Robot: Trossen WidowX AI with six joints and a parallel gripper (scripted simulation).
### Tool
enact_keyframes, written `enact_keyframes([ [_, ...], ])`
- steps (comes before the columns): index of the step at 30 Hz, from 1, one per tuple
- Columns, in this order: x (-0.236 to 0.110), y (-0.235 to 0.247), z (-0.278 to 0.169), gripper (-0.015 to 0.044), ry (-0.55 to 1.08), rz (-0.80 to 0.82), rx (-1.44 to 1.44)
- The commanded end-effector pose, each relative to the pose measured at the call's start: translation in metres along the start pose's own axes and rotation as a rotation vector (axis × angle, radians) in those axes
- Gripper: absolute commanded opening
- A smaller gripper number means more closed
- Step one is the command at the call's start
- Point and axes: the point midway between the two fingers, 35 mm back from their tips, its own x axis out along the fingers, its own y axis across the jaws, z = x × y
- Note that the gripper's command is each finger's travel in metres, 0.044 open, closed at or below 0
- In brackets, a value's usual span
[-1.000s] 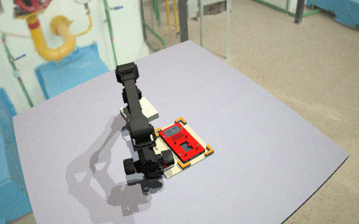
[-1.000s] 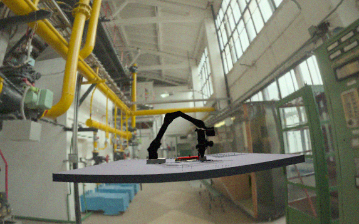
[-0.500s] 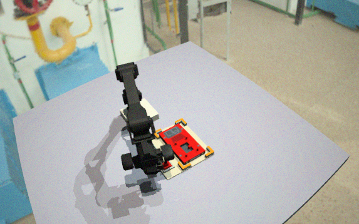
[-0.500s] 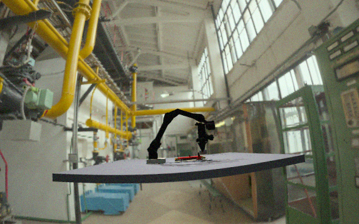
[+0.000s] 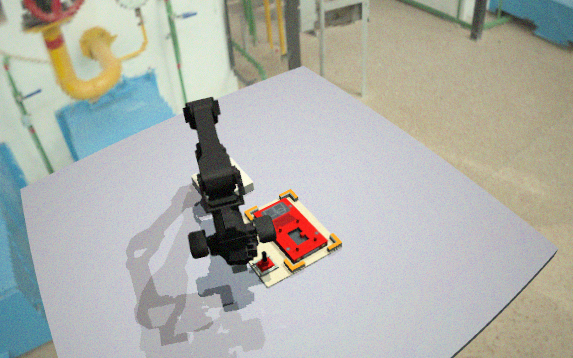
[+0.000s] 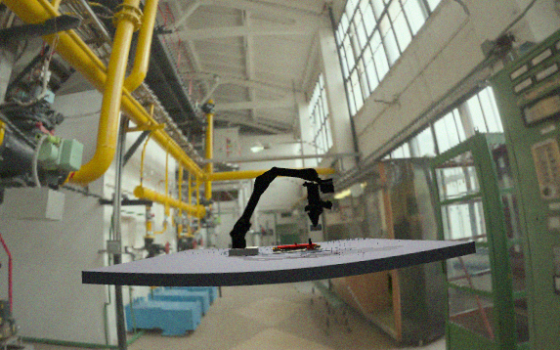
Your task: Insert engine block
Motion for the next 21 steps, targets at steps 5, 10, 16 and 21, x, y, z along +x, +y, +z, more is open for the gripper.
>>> enact_keyframes([
  [5,-0.026,0.0,-0.004,0.0,-0.007,-0.002,0.004],
  [10,-0.025,0.004,-0.004,0.0,-0.007,-0.002,-0.003],
  [16,-0.018,0.023,-0.008,0.0,-0.007,-0.001,-0.033],
  [21,-0.012,0.038,-0.012,0.0,-0.007,0.001,-0.058],
])
